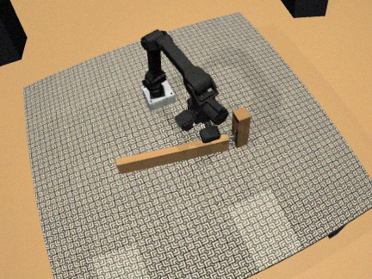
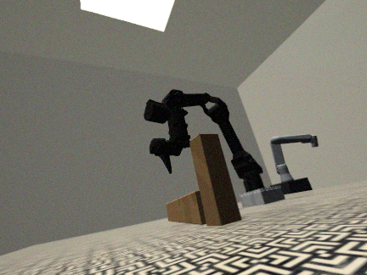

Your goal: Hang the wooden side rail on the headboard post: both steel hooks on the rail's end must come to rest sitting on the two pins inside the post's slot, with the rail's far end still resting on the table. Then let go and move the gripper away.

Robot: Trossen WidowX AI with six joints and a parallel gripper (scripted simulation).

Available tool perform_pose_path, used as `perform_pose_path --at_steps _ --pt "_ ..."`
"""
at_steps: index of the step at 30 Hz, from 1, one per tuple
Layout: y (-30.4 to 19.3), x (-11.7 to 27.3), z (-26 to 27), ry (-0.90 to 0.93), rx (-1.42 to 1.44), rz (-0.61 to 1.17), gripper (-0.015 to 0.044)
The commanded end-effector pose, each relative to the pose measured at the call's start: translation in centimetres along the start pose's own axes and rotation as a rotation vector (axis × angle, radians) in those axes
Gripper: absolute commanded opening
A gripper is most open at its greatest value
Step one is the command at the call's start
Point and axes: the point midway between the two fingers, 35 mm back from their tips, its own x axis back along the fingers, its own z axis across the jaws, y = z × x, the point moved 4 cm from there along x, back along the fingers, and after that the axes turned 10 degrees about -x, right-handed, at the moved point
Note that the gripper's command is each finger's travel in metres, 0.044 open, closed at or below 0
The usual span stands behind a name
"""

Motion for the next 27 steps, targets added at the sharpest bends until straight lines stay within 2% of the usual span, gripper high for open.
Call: perform_pose_path --at_steps 1,6,10,27 --pt "-0.2 0.2 0.2 -0.004 -0.071 -0.032 0.0440" --pt "-0.2 0.0 0.2 -0.004 -0.071 -0.032 0.0440" --pt "-0.1 -3.1 0.1 -0.004 -0.072 -0.032 0.0440" --pt "0.0 -4.9 0.1 -0.004 -0.072 -0.032 0.0440"
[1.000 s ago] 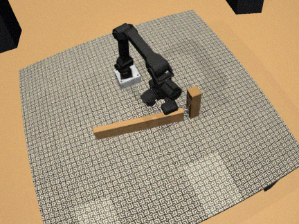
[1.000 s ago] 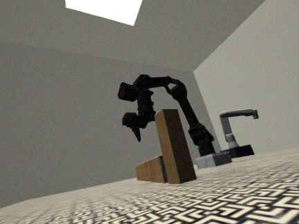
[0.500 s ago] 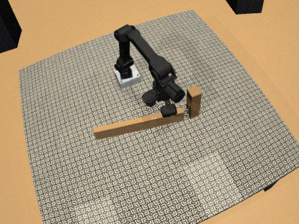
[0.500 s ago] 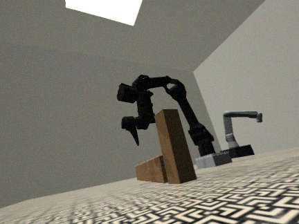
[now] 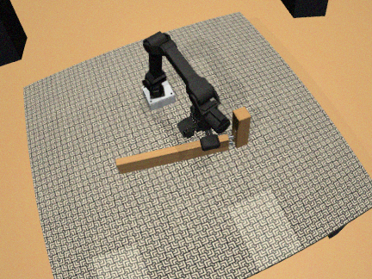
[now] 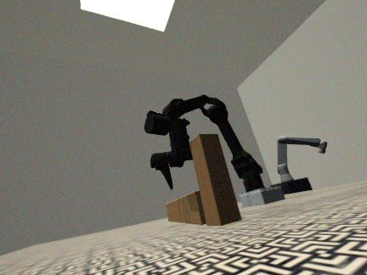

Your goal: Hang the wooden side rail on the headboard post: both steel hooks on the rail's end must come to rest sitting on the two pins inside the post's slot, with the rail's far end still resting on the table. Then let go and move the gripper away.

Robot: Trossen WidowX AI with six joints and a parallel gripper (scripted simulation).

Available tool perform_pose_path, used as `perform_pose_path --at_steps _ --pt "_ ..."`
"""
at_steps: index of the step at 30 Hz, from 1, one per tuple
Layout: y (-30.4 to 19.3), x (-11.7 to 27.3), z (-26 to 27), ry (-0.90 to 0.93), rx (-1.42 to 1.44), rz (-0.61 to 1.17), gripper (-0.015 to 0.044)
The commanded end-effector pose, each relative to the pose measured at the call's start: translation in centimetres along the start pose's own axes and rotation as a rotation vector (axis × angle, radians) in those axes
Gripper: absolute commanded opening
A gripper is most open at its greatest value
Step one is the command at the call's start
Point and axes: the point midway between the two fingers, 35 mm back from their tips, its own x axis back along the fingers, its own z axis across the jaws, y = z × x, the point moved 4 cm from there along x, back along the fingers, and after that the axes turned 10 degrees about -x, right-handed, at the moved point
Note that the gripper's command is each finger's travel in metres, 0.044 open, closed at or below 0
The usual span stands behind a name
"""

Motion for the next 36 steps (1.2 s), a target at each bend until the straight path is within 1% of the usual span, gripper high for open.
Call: perform_pose_path --at_steps 1,36 --pt "0.1 -0.7 -0.1 -0.006 -0.005 -0.008 0.0440" --pt "0.2 -6.4 -0.1 -0.006 -0.005 -0.008 0.0440"
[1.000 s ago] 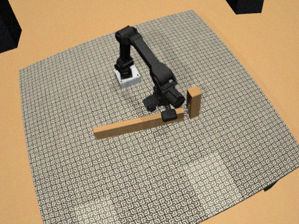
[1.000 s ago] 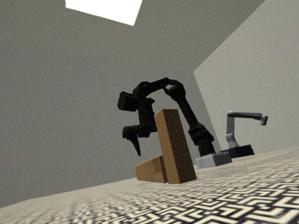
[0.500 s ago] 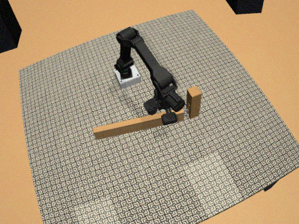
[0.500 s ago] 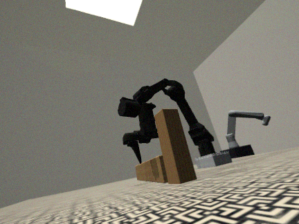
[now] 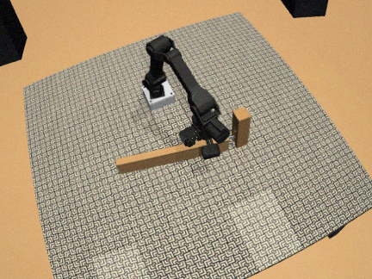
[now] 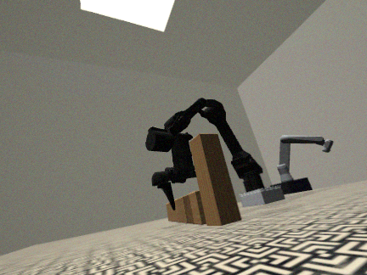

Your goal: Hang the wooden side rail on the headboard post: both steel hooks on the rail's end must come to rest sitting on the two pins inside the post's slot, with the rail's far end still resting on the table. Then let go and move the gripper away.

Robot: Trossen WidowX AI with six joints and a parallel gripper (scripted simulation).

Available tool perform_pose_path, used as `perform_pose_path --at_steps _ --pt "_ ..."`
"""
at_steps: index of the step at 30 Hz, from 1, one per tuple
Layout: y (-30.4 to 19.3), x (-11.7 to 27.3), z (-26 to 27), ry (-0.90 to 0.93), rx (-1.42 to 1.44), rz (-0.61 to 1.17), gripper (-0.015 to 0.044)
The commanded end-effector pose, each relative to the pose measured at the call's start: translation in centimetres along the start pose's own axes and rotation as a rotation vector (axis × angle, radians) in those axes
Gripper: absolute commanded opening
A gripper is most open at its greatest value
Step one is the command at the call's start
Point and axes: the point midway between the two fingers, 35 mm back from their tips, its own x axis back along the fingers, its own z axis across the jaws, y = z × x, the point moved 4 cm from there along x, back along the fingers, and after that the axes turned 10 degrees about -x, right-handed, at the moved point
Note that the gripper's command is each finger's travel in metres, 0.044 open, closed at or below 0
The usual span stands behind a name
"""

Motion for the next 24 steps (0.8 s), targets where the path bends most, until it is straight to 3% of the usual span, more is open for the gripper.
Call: perform_pose_path --at_steps 1,12,24 --pt "0.26 -1.16 -0.30 -0.010 -0.001 -0.011 0.0440" --pt "0.32 -1.85 -0.37 -0.011 -0.001 -0.011 0.0440" --pt "0.32 -1.85 -0.37 -0.011 -0.001 -0.011 0.0125"
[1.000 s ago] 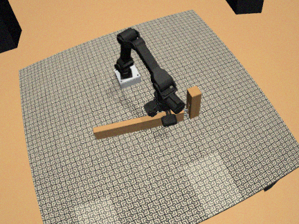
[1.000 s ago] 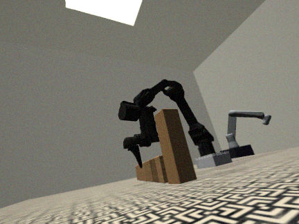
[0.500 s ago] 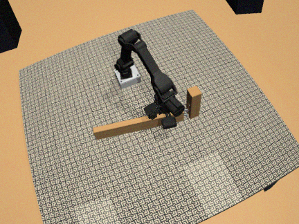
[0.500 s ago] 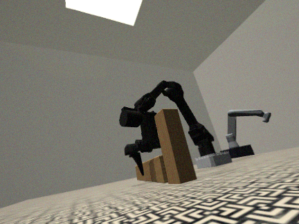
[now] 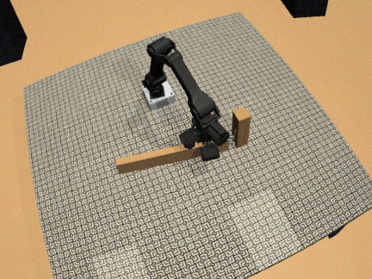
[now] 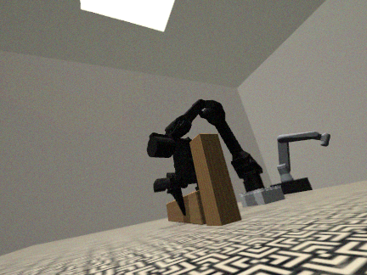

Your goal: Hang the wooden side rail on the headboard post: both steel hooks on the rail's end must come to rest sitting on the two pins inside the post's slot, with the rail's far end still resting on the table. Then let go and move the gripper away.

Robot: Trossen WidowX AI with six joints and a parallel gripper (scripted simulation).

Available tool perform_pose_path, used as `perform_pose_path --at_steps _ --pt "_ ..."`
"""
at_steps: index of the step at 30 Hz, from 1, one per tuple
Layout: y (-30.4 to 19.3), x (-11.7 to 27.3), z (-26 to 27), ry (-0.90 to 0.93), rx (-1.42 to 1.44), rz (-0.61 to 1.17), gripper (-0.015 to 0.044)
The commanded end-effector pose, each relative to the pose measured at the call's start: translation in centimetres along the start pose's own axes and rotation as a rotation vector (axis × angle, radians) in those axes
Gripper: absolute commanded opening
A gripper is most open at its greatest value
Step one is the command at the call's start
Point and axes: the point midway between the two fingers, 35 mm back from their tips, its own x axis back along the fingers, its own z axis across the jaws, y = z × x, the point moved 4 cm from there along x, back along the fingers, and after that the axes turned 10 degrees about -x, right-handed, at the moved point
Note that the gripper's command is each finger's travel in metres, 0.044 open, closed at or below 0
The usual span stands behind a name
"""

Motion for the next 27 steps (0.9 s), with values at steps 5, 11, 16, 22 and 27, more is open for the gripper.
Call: perform_pose_path --at_steps 5,11,16,22,27 --pt "0.12 -0.16 -0.08 -0.002 0.001 -0.005 0.0072" --pt "0.12 -0.16 -0.08 -0.002 0.001 -0.005 0.0000" --pt "0.12 -0.16 -0.08 -0.002 0.001 -0.005 0.0000" --pt "0.15 -0.02 -0.05 -0.002 0.040 -0.005 0.0000" --pt "0.16 -0.01 -0.02 -0.002 0.084 -0.005 0.0000"
